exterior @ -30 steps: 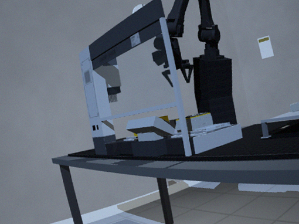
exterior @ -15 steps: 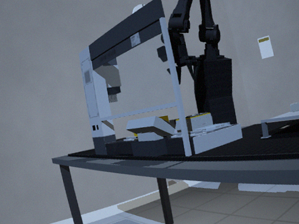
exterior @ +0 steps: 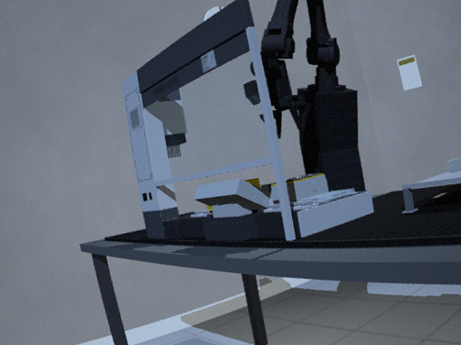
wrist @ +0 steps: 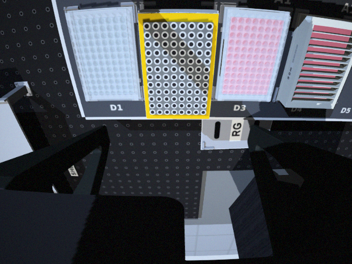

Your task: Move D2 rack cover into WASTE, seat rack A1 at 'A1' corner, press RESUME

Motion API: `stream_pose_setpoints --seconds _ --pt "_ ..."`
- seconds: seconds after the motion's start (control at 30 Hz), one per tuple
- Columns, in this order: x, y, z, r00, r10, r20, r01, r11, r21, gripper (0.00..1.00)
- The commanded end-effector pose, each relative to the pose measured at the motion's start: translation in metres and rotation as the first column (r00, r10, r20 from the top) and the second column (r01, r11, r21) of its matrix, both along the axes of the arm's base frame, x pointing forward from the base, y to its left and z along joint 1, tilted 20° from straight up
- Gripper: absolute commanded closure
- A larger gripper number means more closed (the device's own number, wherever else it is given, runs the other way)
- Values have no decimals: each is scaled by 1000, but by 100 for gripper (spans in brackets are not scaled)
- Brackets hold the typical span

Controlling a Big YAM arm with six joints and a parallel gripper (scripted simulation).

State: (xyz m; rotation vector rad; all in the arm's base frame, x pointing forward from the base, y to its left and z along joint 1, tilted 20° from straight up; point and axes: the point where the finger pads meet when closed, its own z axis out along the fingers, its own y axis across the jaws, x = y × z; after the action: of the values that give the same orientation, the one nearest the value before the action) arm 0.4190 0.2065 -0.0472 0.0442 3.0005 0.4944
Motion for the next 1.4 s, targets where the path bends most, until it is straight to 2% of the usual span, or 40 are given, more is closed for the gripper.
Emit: stream_pose_setpoints --seconds 0.0,0.13,0.17,0.23,0.57,0.63,1.37 --pt "16 14 -7 1000 -8 26 8 1000 11 0" --pt "17 16 -13 1000 -8 26 8 1000 10 0" --pt "15 7 -20 1000 -26 15 26 1000 6 0" --pt "17 18 -23 1000 -9 25 9 1000 10 0" --pt "19 29 -56 1000 -8 21 8 1000 9 0" --pt "17 21 -52 1000 -11 20 11 1000 7 0" --pt "17 21 -52 1000 -11 20 11 1000 7 0"
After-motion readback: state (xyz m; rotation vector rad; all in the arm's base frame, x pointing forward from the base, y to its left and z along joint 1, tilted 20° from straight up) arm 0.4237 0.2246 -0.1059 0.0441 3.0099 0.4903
